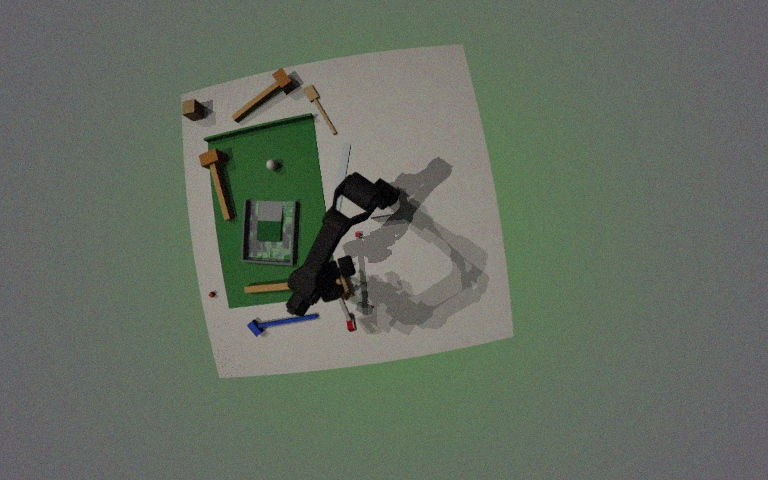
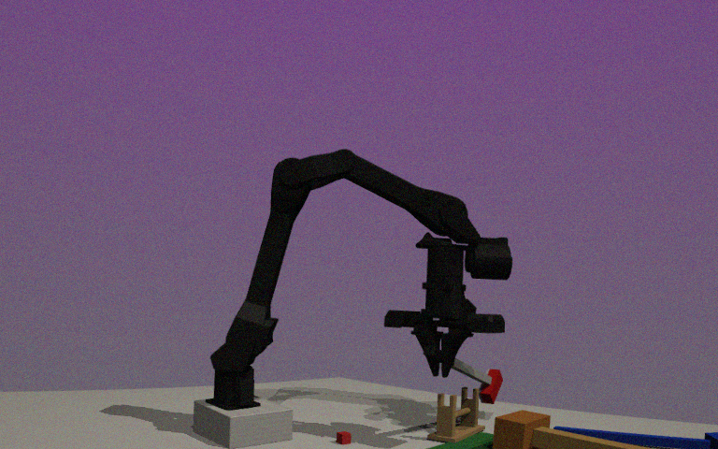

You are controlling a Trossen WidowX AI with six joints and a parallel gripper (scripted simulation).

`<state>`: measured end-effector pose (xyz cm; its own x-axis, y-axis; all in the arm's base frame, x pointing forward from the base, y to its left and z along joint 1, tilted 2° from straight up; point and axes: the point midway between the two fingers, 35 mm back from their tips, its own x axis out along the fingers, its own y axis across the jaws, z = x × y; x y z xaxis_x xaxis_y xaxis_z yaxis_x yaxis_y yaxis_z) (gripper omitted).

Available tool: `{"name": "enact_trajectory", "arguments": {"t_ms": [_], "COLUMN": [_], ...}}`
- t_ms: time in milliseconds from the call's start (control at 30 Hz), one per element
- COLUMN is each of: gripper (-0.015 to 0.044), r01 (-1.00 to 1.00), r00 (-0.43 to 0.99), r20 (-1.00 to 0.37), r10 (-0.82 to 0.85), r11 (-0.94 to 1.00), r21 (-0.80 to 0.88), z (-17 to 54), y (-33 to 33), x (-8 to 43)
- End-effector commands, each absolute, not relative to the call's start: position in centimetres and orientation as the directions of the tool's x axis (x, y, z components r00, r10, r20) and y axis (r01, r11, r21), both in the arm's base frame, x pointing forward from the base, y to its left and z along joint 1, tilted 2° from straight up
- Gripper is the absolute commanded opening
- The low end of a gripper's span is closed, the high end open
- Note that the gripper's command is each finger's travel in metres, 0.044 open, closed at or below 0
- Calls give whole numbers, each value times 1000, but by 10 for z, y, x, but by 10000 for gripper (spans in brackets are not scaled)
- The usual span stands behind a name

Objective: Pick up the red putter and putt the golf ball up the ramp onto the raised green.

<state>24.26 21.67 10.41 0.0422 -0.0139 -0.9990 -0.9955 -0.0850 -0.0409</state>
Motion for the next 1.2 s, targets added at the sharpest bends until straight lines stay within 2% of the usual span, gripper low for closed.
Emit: {"name": "enact_trajectory", "arguments": {"t_ms": [0, 200, 433, 1167], "gripper": [0, 0, 0, 0], "r01": [-995, -995, -996, -937], "r00": [54, 53, 50, 70], "r20": [-999, -999, -999, -998], "r10": [2, 2, -7, -1], "r11": [-82, -82, -69, 342], "r21": [-54, -53, -49, -66], "z": [134, 162, 154, 156], "y": [218, 216, 212, 114], "x": [242, 237, 241, 294]}}
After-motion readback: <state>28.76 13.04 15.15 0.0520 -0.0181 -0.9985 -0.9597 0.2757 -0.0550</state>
